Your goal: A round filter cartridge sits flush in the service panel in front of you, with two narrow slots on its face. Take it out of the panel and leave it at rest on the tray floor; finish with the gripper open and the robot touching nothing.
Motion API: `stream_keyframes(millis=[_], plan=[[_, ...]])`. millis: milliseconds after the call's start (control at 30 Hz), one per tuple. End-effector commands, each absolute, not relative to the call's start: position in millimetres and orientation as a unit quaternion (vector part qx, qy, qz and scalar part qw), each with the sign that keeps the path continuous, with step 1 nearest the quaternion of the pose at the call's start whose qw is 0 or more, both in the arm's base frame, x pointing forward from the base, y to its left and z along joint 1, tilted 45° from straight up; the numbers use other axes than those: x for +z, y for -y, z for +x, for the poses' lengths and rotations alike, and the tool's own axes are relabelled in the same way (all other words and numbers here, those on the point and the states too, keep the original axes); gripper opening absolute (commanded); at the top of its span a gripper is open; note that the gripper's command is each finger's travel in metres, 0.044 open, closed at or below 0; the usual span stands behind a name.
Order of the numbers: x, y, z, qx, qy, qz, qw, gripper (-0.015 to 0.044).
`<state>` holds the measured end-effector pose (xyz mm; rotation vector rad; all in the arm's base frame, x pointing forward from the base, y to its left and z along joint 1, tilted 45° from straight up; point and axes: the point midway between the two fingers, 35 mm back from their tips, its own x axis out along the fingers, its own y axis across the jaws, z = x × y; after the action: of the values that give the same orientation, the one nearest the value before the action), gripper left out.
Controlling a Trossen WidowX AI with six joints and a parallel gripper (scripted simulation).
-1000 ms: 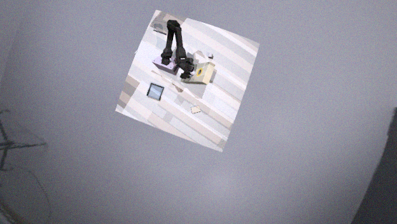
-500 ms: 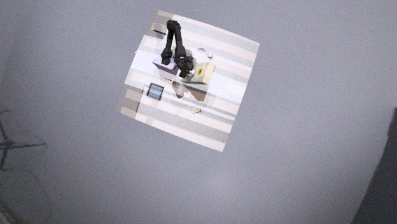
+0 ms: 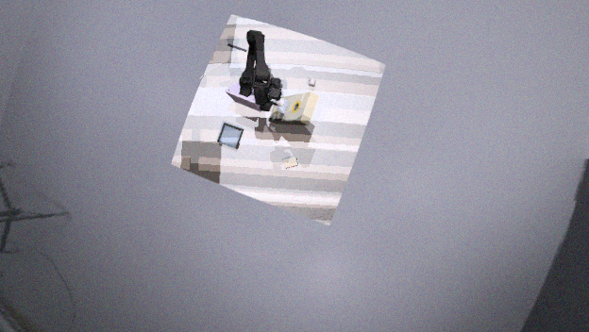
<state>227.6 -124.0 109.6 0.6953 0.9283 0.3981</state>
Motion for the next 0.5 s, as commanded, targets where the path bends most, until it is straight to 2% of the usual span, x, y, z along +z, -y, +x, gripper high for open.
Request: stream_keyframes(millis=[0,467], plan=[[101,136,229,0.187,-0.436,0.327,0.817,0.0],[50,176,232,0.186,-0.436,0.325,0.819,0.0]])
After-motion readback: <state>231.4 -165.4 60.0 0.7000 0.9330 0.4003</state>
